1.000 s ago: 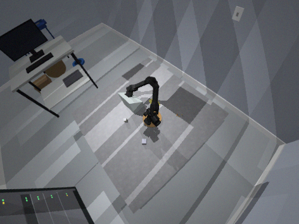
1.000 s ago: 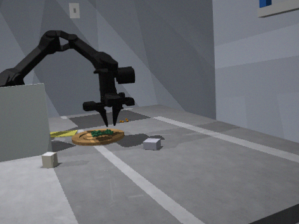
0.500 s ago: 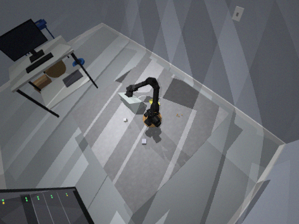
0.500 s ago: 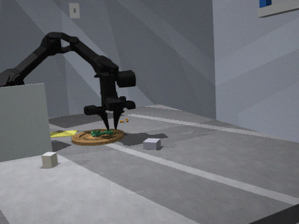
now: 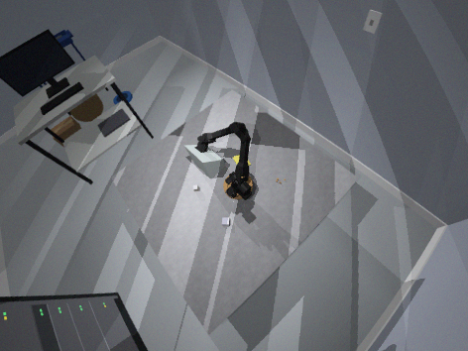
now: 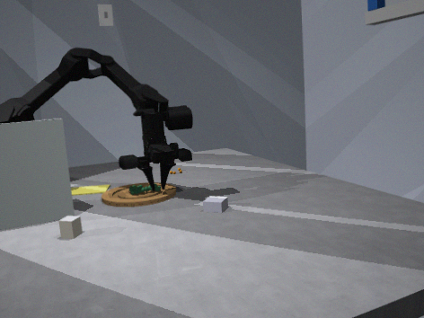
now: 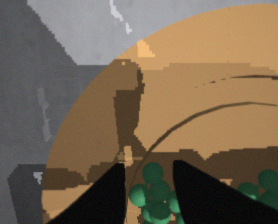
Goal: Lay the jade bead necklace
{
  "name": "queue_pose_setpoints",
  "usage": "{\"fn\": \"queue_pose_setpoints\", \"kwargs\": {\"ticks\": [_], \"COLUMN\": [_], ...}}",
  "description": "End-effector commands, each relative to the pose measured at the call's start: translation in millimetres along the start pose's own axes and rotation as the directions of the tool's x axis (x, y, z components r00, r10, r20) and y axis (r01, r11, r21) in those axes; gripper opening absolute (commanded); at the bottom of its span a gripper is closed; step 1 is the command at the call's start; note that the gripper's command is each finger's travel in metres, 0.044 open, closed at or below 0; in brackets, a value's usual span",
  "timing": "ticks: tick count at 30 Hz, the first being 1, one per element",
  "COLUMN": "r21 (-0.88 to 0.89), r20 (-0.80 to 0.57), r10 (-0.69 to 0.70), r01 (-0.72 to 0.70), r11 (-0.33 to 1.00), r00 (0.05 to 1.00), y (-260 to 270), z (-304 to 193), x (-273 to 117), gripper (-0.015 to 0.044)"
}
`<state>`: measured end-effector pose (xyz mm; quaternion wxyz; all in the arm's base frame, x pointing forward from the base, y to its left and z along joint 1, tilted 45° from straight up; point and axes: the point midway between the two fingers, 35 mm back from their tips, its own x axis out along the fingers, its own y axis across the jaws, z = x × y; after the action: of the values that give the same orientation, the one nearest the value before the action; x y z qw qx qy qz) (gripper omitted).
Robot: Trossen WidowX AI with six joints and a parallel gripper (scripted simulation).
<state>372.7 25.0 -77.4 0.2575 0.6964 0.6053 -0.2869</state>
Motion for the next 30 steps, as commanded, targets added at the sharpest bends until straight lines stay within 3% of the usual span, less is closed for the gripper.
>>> {"fn": "queue_pose_setpoints", "kwargs": {"ticks": [1, 30], "r21": [0.000, 0.004], "r20": [0.000, -0.002], "r10": [0.000, -0.001], "r01": [0.000, 0.001], "r11": [1.000, 1.000], "r00": [1.000, 1.000], "y": [0.2, -0.7], "z": [0.0, 0.1], "x": [-0.3, -7.3], "gripper": [0.0015, 0.0000]}}
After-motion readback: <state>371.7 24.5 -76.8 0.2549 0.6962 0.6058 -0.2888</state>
